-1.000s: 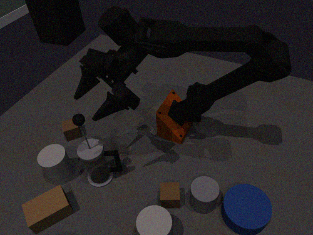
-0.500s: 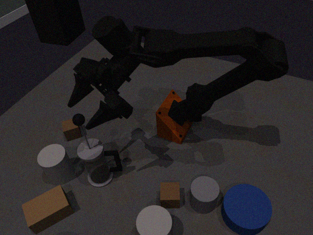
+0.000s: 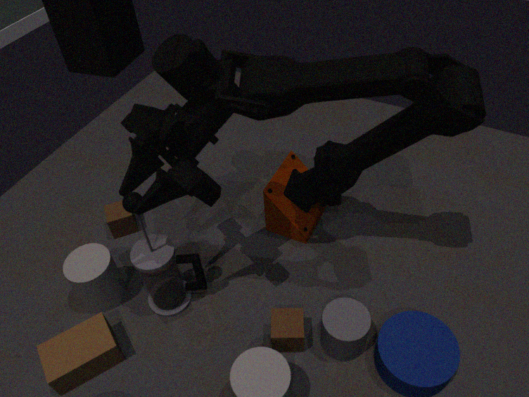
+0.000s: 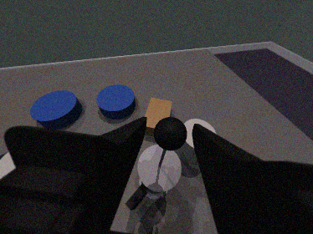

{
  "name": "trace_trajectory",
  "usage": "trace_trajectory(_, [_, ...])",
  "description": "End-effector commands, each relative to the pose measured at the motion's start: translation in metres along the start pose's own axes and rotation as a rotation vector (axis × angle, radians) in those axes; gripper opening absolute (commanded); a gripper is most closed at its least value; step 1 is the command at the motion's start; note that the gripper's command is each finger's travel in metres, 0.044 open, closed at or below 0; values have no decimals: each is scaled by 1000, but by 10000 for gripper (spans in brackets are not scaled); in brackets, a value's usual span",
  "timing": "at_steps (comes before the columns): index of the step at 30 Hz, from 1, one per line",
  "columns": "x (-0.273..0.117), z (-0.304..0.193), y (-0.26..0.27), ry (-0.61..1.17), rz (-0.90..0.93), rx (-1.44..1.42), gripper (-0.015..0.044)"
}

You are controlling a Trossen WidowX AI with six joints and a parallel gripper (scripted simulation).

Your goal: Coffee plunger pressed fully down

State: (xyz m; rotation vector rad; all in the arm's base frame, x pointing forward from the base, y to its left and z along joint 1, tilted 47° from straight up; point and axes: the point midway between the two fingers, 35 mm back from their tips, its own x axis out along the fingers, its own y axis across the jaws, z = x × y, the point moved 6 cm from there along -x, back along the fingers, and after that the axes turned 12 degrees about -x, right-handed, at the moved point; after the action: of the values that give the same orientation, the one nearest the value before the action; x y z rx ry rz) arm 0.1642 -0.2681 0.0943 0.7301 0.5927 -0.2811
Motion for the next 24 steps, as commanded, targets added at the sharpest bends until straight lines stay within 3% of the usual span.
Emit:
trace_trajectory(1, [1, -1, -1, 3, -5, 5, 118])
trace_trajectory(24, [14, -17, 1, 4, -6, 5, 113])
